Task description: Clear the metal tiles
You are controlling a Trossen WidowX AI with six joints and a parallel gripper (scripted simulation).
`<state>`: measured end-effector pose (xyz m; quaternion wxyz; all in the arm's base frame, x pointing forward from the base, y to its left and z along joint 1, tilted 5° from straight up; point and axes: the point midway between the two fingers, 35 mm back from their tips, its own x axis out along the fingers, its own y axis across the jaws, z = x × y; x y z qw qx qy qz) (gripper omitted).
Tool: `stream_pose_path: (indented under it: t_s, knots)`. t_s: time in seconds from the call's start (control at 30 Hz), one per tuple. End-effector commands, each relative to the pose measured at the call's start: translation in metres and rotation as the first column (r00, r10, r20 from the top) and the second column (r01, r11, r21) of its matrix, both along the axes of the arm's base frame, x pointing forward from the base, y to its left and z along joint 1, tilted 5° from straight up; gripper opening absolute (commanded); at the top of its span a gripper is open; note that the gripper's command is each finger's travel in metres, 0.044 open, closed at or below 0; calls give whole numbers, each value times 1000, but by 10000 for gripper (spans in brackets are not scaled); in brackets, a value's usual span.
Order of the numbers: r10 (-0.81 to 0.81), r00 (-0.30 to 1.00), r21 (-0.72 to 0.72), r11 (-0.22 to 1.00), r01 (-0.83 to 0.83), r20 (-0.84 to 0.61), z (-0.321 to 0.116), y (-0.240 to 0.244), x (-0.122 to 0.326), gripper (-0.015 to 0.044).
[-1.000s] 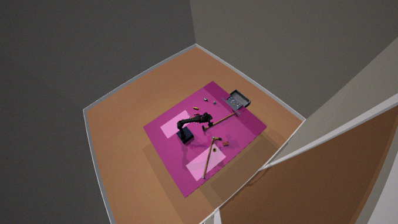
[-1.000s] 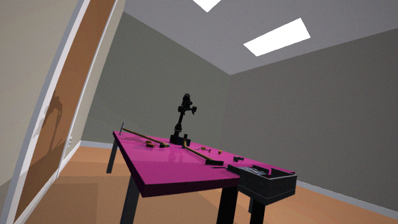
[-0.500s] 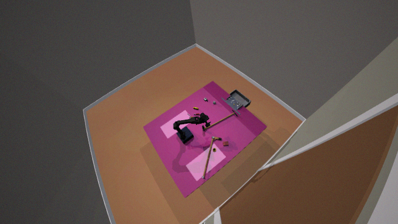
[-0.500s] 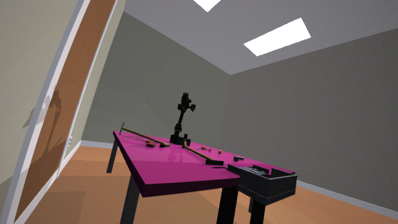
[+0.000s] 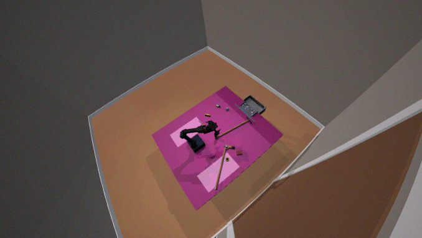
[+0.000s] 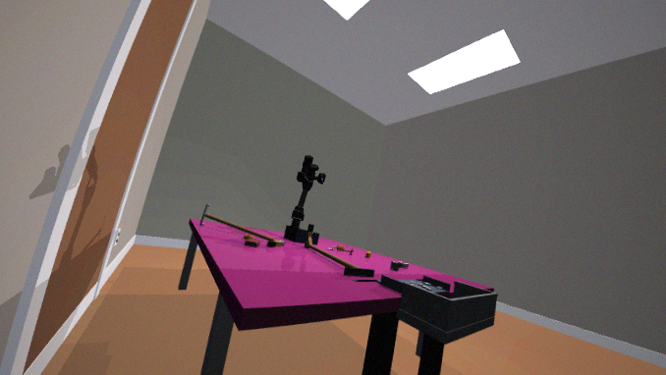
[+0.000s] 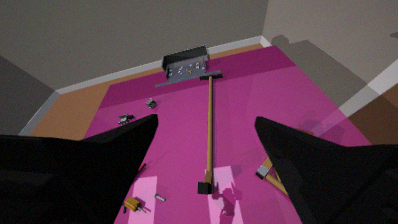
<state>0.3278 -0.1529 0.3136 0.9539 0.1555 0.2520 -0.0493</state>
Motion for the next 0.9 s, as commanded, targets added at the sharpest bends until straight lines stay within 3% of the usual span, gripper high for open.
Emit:
stream_pose_path:
  t_s: [0.0,0.87]
  knots:
    - [12,1000,-15,1000,-12,29,3,5,-9,440]
    - [78,974,-136,989,-50,211,19,40,-66,440]
